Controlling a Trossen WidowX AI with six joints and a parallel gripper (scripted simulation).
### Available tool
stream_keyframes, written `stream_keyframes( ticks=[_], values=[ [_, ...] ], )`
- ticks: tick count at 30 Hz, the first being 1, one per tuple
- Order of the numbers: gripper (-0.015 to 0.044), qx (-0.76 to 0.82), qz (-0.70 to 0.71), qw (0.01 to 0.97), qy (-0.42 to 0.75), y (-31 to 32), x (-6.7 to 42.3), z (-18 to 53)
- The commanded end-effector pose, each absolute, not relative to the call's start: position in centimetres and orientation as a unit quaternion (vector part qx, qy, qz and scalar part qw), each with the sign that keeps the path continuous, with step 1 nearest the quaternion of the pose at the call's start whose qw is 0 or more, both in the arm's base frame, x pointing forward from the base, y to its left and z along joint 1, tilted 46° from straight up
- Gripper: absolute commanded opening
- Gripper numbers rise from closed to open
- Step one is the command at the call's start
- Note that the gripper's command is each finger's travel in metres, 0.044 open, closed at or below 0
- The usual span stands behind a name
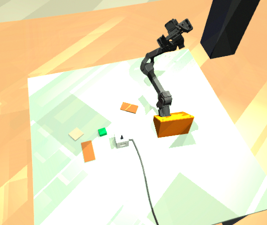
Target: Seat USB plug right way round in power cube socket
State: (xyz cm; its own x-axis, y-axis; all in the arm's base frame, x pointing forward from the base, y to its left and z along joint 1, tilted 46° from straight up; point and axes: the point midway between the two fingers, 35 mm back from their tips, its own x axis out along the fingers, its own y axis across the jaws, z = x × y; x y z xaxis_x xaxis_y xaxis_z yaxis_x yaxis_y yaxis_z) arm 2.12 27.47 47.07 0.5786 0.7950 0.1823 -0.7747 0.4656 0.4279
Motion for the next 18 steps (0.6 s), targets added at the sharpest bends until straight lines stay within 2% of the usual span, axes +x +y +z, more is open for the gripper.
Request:
stream_keyframes(
  ticks=[1,4,9,13,18],
  values=[
    [0.0426,0.231,0.457,0.859,0.020,27.7,2.2,46.9],
    [0.0440,0.118,0.427,0.896,0.007,31.1,3.9,44.1],
    [0.0440,-0.102,0.345,0.933,0.020,35.2,9.9,37.3],
    [0.0440,-0.233,0.294,0.925,0.055,36.2,14.5,32.4],
    [0.0440,-0.404,0.241,0.869,0.150,35.7,21.2,24.1]
  ],
)
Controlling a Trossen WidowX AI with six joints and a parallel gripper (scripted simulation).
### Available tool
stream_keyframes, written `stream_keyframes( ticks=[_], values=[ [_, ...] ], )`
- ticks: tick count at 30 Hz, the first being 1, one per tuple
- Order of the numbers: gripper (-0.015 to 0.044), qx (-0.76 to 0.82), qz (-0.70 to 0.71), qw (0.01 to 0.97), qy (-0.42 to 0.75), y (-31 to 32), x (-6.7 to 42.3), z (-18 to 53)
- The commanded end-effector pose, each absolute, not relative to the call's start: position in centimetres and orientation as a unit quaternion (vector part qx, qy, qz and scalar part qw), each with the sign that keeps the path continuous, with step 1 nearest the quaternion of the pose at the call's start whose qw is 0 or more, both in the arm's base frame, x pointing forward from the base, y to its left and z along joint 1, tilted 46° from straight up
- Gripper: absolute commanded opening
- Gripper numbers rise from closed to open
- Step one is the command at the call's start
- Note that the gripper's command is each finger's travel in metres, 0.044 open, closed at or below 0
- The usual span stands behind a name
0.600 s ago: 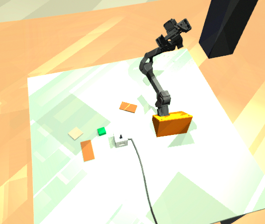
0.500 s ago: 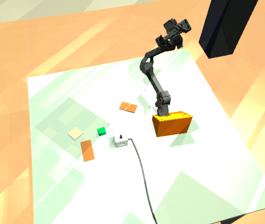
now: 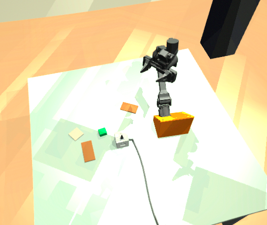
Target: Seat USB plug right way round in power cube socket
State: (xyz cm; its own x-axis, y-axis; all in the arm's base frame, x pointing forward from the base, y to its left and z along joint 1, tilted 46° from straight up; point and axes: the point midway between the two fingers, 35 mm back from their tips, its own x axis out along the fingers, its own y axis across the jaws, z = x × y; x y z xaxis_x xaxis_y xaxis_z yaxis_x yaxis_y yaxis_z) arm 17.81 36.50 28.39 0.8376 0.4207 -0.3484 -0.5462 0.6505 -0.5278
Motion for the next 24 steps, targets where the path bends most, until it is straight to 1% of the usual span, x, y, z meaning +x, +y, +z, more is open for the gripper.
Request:
stream_keyframes(
  ticks=[1,7,12,16,20,22,24],
  values=[
    [0.0440,-0.431,0.233,0.855,0.171,35.2,22.4,22.6],
    [0.0440,-0.581,0.195,0.724,0.317,30.2,28.6,13.5],
    [0.0440,-0.635,0.169,0.608,0.447,23.5,32.0,6.8],
    [0.0440,-0.657,0.198,0.456,0.567,17.2,32.7,1.8],
    [0.0440,-0.629,0.248,0.303,0.671,10.3,31.4,-1.1],
    [0.0440,-0.620,0.259,0.278,0.687,9.2,31.0,-1.4],
    [0.0440,-0.620,0.259,0.278,0.687,9.4,31.3,-1.6]
  ],
)
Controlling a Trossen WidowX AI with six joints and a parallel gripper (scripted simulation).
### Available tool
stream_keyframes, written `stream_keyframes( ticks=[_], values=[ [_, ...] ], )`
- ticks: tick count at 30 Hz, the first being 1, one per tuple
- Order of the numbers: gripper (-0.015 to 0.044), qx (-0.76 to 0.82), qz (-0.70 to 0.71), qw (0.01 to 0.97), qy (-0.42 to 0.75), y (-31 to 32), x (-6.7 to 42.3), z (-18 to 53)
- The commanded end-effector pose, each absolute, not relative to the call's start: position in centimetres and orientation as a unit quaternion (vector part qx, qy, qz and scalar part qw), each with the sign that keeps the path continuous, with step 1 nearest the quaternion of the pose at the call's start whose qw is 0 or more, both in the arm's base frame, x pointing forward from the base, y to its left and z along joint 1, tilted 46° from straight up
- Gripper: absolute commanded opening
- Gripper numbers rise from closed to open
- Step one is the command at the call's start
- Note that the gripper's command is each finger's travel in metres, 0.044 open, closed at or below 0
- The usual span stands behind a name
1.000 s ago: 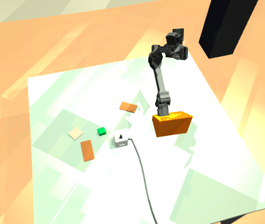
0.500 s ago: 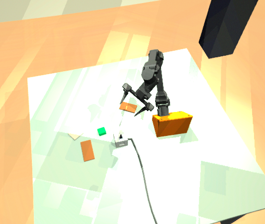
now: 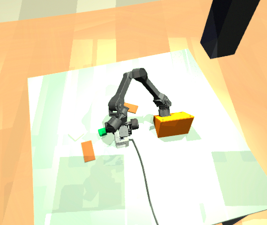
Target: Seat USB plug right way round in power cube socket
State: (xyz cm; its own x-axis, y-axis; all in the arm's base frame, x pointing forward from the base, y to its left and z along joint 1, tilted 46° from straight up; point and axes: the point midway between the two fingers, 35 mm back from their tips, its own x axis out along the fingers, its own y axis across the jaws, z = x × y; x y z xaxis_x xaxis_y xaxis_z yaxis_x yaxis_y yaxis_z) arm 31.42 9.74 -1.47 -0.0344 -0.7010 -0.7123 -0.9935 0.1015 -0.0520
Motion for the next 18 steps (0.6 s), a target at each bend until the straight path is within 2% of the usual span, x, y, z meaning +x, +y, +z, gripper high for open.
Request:
stream_keyframes(
  ticks=[1,18],
  values=[
    [0.0440,-0.620,0.259,0.278,0.687,9.41,31.27,-1.63],
    [0.0440,-0.620,0.259,0.278,0.687,8.66,31.27,-2.50]
  ],
)
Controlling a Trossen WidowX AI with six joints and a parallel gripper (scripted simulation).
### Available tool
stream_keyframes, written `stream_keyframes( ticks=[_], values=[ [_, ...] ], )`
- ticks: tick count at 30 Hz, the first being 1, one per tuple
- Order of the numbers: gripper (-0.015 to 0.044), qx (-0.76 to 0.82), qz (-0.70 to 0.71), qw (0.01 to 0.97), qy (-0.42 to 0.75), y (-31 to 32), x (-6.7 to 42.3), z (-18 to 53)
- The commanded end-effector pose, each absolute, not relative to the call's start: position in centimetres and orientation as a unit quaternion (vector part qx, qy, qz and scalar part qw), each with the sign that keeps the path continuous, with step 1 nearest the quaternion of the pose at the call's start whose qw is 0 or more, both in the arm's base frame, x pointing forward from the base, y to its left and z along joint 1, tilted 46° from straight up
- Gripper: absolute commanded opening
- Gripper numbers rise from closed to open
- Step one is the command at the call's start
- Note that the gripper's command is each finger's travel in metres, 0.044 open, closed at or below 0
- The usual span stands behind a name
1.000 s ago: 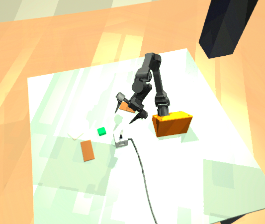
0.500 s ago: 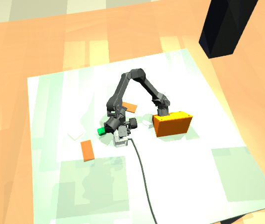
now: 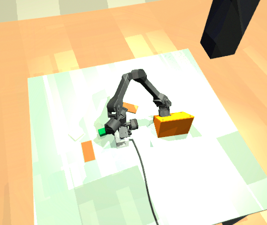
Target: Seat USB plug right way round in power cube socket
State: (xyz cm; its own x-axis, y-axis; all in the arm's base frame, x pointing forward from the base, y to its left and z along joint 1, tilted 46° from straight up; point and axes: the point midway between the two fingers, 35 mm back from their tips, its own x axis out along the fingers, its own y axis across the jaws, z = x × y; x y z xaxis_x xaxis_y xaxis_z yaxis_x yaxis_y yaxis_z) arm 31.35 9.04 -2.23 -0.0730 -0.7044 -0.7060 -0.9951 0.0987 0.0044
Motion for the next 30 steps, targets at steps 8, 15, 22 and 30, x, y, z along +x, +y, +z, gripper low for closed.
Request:
stream_keyframes(
  ticks=[8,15,22,30],
  values=[
    [0.0440,-0.620,0.258,0.278,0.687,8.1,31.2,-3.1],
    [0.0440,-0.620,0.258,0.278,0.687,7.6,31.2,-3.6],
    [0.0440,-0.620,0.258,0.278,0.687,7.3,31.1,-3.8],
    [0.0256,-0.619,0.258,0.281,0.687,7.5,31.2,-3.7]
  ],
)
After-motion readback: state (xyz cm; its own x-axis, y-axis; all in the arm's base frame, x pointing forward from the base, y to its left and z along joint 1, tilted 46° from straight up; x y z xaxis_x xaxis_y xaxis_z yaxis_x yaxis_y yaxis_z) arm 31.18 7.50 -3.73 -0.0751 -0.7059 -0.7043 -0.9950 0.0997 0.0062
